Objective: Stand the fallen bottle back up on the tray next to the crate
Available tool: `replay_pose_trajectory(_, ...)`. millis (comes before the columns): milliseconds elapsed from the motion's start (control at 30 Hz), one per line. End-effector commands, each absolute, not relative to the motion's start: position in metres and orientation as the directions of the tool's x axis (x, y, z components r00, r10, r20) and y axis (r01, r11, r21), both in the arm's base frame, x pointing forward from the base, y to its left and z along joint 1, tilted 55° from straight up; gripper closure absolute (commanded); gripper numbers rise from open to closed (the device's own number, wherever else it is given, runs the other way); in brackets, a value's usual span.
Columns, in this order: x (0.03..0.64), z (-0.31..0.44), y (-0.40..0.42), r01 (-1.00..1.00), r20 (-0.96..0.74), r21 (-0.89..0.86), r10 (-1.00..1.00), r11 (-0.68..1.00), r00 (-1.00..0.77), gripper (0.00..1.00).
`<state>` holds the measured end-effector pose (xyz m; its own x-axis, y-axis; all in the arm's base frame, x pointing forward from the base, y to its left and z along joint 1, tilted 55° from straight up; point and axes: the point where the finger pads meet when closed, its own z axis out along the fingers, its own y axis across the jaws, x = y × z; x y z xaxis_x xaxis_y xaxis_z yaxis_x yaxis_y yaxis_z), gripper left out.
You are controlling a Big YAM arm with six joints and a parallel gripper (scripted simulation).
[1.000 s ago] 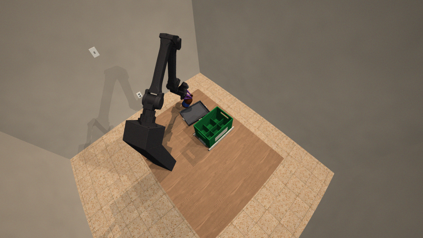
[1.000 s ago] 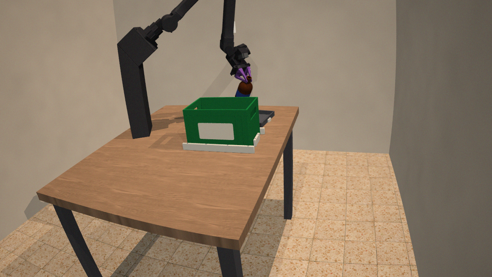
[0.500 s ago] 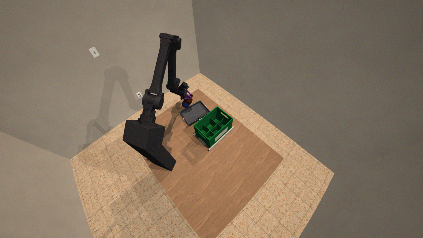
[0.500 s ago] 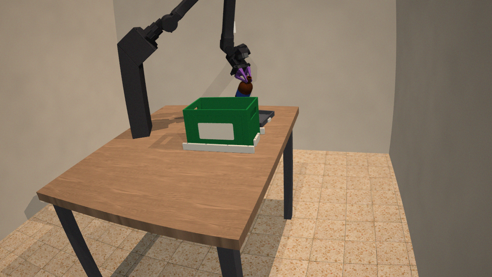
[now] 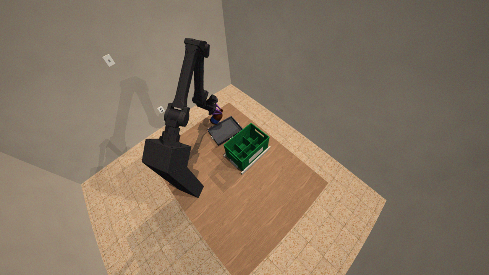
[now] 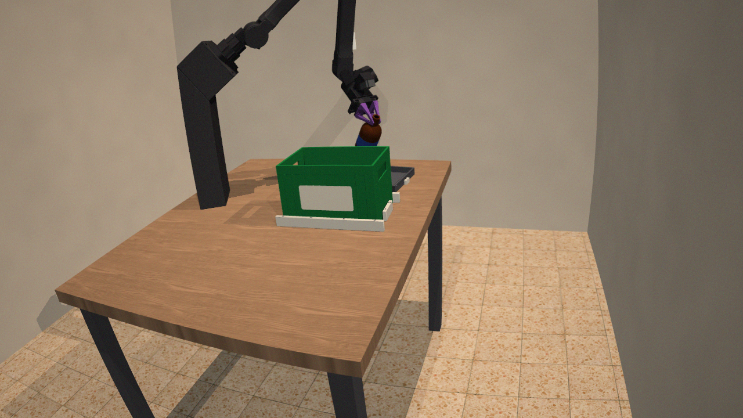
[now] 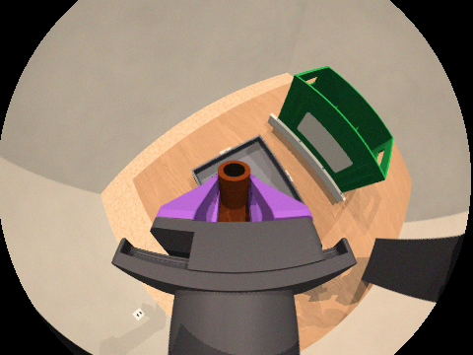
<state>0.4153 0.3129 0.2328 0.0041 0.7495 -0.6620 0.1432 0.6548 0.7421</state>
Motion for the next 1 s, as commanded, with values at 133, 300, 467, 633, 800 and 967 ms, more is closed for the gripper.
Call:
replay_pose_trajectory(133,0.4140,0.2233,0.3123,0.149,-0.675,0.730,0.738,0.667,0.005,1.00)
replay_pose_trajectory(300,0.4138,0.2233,0.3126,0.149,-0.677,0.728,0.736,0.669,0.005,1.00)
replay_pose_trajectory(467,0.4122,0.2236,0.3153,0.143,-0.679,0.728,0.734,0.671,0.010,1.00)
replay_pose_trajectory(633,0.4127,0.2246,0.3158,0.141,-0.679,0.728,0.733,0.670,0.022,1.00)
replay_pose_trajectory(800,0.4134,0.2268,0.3171,0.137,-0.680,0.730,0.731,0.670,0.052,1.00)
replay_pose_trajectory(967,0.4140,0.2291,0.3185,0.134,-0.680,0.733,0.728,0.667,0.088,1.00)
